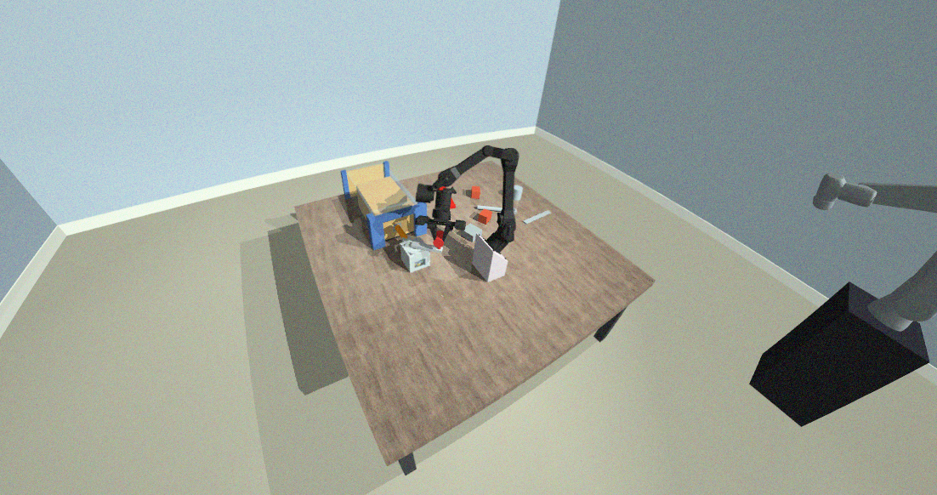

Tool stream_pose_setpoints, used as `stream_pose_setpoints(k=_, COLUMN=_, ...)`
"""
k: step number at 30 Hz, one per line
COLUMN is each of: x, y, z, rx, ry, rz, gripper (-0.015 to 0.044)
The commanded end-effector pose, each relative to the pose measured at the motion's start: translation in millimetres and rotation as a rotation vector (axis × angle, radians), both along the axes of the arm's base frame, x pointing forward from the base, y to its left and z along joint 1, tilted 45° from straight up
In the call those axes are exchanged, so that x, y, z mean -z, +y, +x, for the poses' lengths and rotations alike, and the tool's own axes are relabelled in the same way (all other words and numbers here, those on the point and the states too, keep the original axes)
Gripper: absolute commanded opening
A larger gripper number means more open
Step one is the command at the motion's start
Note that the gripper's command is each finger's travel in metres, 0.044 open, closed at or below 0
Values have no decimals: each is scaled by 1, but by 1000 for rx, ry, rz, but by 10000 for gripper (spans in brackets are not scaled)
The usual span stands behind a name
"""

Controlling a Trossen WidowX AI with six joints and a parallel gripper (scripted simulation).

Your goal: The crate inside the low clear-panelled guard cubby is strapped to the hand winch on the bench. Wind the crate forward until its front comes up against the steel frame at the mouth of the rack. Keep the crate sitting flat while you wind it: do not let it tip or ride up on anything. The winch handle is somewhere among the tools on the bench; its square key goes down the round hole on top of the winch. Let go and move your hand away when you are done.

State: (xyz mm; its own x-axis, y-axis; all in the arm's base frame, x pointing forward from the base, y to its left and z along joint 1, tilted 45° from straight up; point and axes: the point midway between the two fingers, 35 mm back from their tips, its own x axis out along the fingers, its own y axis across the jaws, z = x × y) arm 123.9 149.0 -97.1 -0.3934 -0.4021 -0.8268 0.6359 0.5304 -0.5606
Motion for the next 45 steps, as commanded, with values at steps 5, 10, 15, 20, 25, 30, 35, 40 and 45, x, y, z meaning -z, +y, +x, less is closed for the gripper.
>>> stream_pose_setpoints(k=5, x=-6, y=-13, z=16, rx=-7, ry=-20, rz=-21, gripper=0)
stream_pose_setpoints(k=10, x=-8, y=-16, z=23, rx=-7, ry=-20, rz=-21, gripper=0)
stream_pose_setpoints(k=15, x=-10, y=-18, z=31, rx=-7, ry=-20, rz=-22, gripper=0)
stream_pose_setpoints(k=20, x=-12, y=-21, z=38, rx=-7, ry=-21, rz=-22, gripper=0)
stream_pose_setpoints(k=25, x=-13, y=-23, z=46, rx=-7, ry=-21, rz=-22, gripper=0)
stream_pose_setpoints(k=30, x=-14, y=-24, z=54, rx=-7, ry=-21, rz=-23, gripper=0)
stream_pose_setpoints(k=35, x=-14, y=-25, z=62, rx=-7, ry=-22, rz=-23, gripper=0)
stream_pose_setpoints(k=40, x=-14, y=-26, z=70, rx=-7, ry=-22, rz=-23, gripper=0)
stream_pose_setpoints(k=45, x=-14, y=-26, z=78, rx=-7, ry=-23, rz=-23, gripper=0)
